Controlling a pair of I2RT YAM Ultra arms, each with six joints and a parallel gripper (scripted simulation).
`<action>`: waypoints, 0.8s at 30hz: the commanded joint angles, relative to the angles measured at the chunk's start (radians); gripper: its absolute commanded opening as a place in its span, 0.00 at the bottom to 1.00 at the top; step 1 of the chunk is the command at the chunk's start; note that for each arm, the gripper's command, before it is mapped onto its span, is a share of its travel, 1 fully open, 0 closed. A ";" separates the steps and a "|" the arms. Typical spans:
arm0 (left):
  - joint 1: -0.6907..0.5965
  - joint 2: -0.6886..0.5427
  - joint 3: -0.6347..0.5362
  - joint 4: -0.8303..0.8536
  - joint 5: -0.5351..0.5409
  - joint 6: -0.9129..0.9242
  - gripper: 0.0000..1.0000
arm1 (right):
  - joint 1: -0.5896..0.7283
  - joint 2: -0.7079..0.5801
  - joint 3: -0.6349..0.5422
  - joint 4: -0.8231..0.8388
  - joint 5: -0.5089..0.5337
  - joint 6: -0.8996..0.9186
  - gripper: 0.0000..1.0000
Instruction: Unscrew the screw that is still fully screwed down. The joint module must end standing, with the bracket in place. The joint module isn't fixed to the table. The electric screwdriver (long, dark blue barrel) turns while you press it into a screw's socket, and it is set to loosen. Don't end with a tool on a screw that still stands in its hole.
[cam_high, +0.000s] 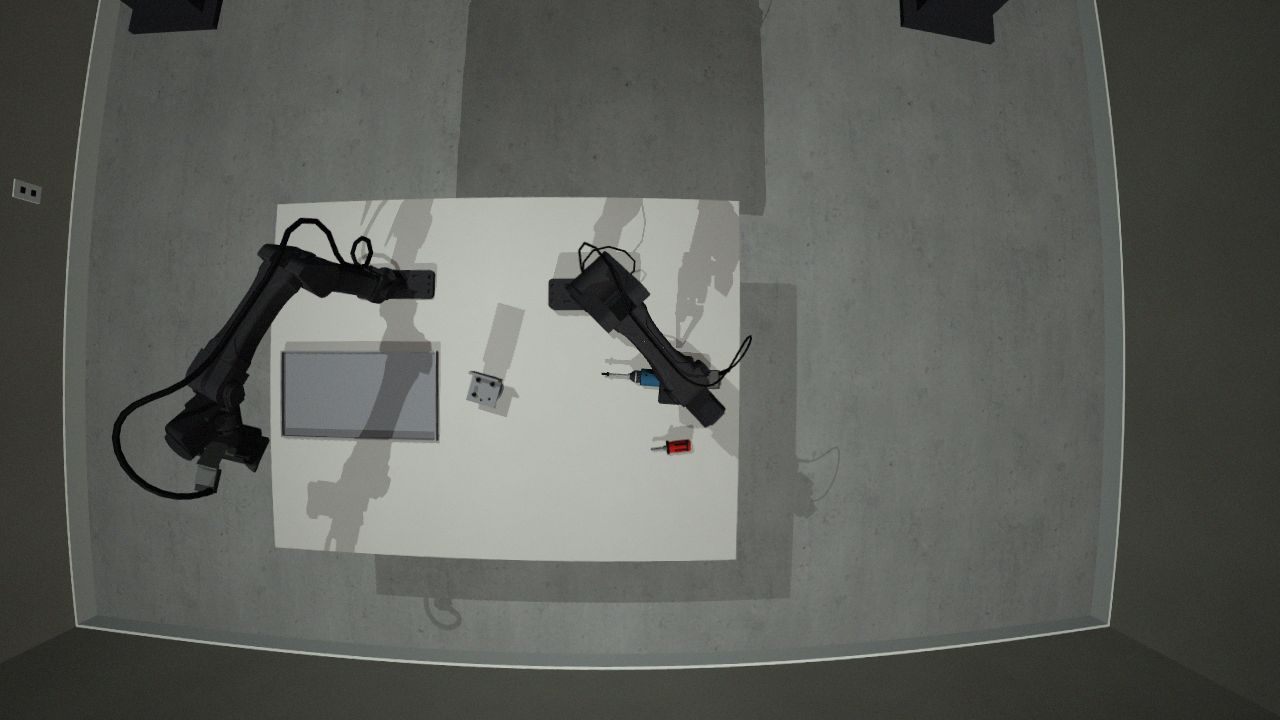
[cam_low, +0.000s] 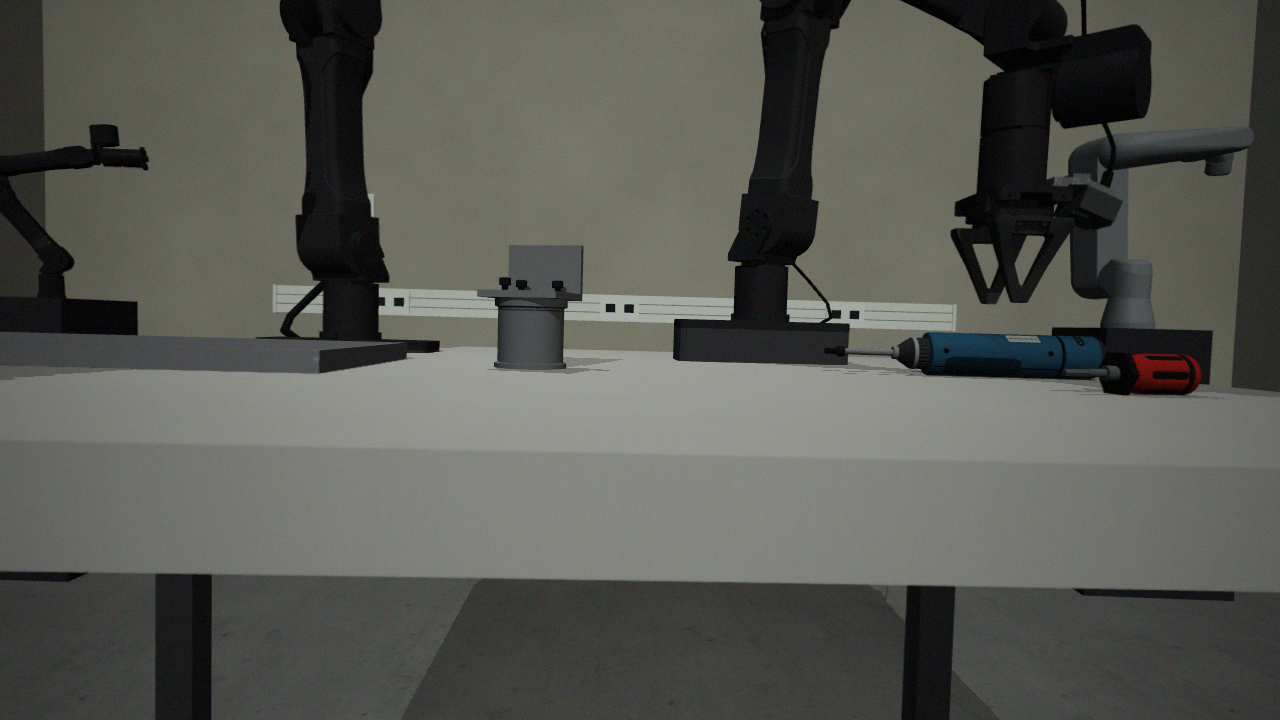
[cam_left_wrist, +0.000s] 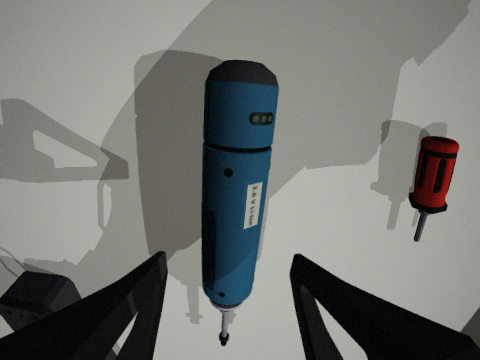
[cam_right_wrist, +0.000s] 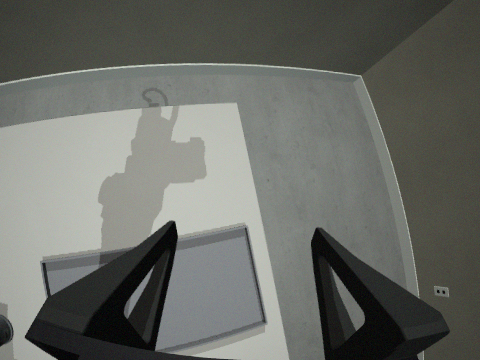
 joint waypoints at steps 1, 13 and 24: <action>0.014 -0.027 0.035 -0.010 0.000 0.002 0.65 | 0.009 -0.018 0.036 0.011 0.006 0.011 0.86; 0.014 -0.027 0.035 -0.010 0.000 0.002 0.65 | 0.009 -0.018 0.036 0.011 0.006 0.011 0.86; -0.241 -0.072 0.063 0.055 -0.098 0.156 0.65 | 0.009 -0.018 0.036 0.011 0.006 0.011 0.86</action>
